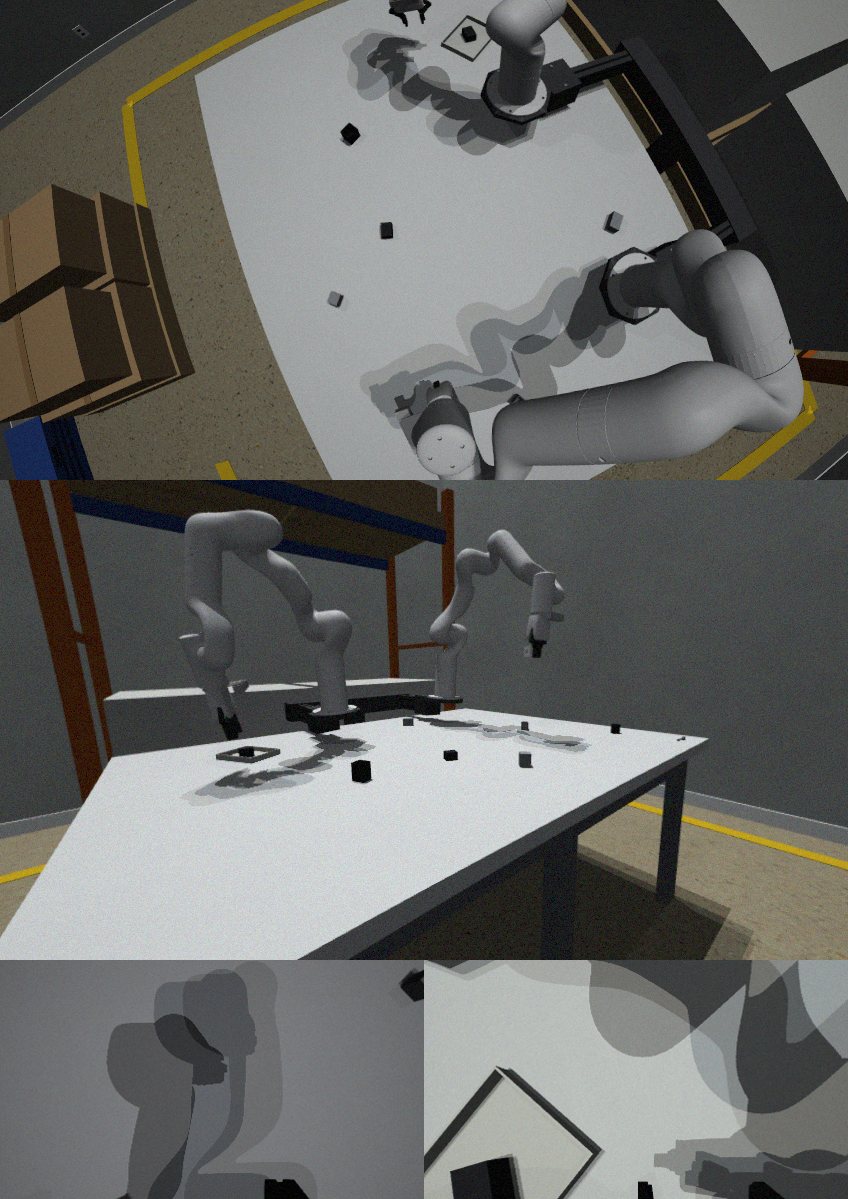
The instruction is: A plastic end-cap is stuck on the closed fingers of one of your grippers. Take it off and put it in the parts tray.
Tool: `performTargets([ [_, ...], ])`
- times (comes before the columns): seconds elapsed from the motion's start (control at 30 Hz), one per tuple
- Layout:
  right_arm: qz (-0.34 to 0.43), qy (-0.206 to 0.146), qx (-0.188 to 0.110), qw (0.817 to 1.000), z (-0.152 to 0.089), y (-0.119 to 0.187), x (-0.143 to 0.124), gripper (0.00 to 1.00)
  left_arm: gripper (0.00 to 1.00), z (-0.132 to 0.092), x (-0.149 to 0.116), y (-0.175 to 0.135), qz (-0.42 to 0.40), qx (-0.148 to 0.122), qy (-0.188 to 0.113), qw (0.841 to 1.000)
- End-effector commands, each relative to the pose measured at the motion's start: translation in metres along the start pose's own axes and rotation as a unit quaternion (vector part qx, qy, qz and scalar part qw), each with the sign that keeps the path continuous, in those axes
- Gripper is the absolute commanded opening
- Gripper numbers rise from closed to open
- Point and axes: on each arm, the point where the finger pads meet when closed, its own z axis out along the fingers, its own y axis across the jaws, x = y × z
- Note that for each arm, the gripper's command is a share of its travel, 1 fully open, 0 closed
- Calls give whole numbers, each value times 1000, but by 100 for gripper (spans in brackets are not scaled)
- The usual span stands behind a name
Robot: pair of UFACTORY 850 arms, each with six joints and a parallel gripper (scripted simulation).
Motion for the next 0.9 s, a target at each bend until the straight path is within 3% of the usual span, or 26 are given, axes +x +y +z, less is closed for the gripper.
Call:
performTargets([
  [0.0,16,-6,4,1000,-6,15,6,57,0,-1,1,0,0,0,1,1000],
  [0.27,62,-16,3,998,-21,53,30,57,0,-1,1,0,0,0,1,1000],
  [0.37,53,-14,4,999,-18,45,24,57,0,-1,1,0,0,0,1,1000],
  [0.67,75,-20,2,997,-28,69,40,57,0,-1,1,0,0,0,1,1000],
  [0.83,118,-27,0,993,-40,100,67,57,0,-1,1,0,0,0,1,1000],
  [0.87,110,-24,2,994,-36,90,59,57,0,-1,1,0,0,0,1,1000],
])
